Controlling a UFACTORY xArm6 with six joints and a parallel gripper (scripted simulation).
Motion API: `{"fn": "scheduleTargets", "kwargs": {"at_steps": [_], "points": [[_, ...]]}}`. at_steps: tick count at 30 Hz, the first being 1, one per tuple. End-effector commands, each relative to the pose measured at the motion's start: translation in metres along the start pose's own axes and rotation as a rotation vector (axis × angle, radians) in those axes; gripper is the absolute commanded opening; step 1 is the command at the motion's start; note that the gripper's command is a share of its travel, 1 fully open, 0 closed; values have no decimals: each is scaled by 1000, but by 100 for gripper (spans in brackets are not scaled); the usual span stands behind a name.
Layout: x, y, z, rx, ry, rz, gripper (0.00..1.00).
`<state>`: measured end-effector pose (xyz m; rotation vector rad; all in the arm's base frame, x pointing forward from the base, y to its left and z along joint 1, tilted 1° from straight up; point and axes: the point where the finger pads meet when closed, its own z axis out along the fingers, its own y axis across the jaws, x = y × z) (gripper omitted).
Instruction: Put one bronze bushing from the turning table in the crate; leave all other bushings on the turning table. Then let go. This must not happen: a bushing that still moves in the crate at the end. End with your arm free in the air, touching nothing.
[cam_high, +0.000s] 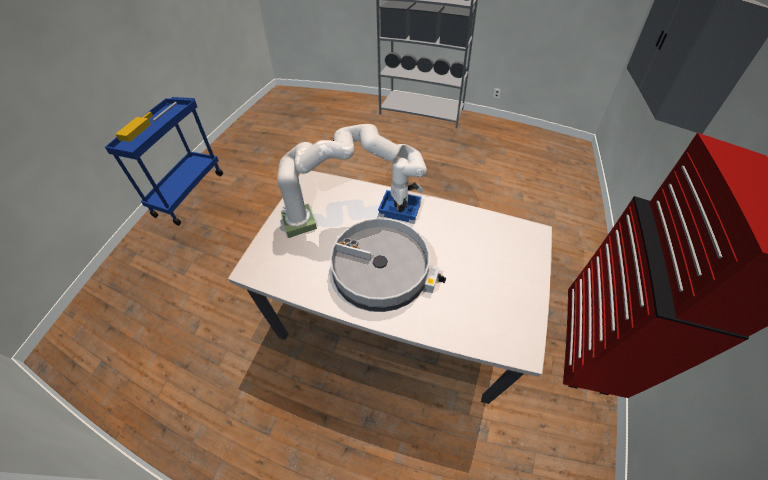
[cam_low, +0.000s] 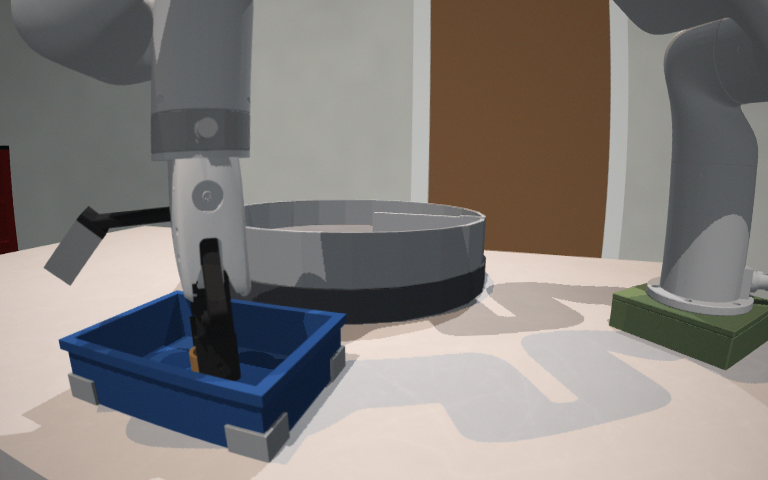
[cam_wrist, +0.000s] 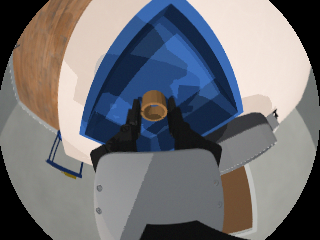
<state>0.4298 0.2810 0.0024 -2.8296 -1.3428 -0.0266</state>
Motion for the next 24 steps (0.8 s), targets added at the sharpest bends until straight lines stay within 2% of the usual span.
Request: {"fn": "scheduleTargets", "kwargs": {"at_steps": [1,11,24], "points": [[1,0,-2,-1,4,0,41],[1,0,-11,-1,4,0,41],[1,0,-58,-1,4,0,41]]}}
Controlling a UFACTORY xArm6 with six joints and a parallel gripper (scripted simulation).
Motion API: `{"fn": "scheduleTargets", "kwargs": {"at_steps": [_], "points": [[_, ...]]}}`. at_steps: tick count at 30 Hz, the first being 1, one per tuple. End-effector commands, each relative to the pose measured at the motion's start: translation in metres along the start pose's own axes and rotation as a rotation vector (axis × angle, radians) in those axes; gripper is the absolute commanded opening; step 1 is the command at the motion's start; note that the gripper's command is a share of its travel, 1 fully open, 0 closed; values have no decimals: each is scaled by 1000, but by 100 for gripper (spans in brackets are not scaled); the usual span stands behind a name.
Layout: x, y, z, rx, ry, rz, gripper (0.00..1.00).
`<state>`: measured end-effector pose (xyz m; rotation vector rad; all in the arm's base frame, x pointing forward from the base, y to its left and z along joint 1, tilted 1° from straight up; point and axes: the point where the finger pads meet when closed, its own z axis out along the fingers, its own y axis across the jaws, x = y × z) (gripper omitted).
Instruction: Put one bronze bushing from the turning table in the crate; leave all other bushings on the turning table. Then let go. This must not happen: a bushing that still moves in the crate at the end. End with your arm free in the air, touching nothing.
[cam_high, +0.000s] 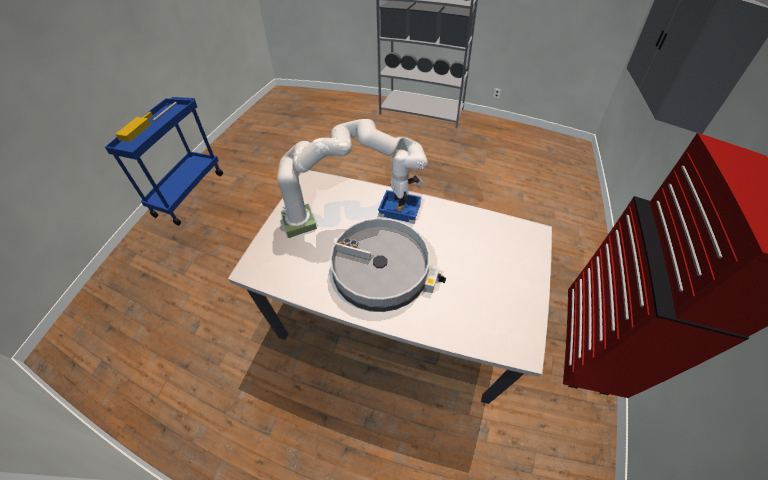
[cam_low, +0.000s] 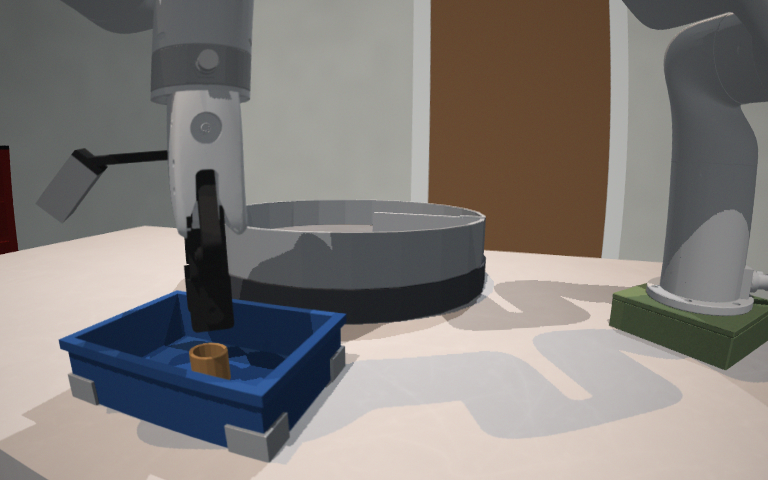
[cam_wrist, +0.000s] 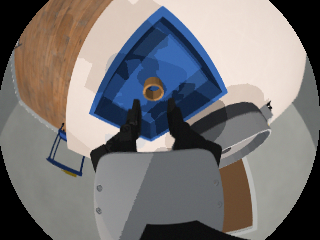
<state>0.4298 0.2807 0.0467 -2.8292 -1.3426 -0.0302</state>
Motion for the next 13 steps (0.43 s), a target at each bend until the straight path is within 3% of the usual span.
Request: {"fn": "scheduleTargets", "kwargs": {"at_steps": [1,3,13], "points": [[0,0,-19,0,2,0,41],[0,0,-29,0,2,0,41],[0,0,-29,0,2,0,41]]}}
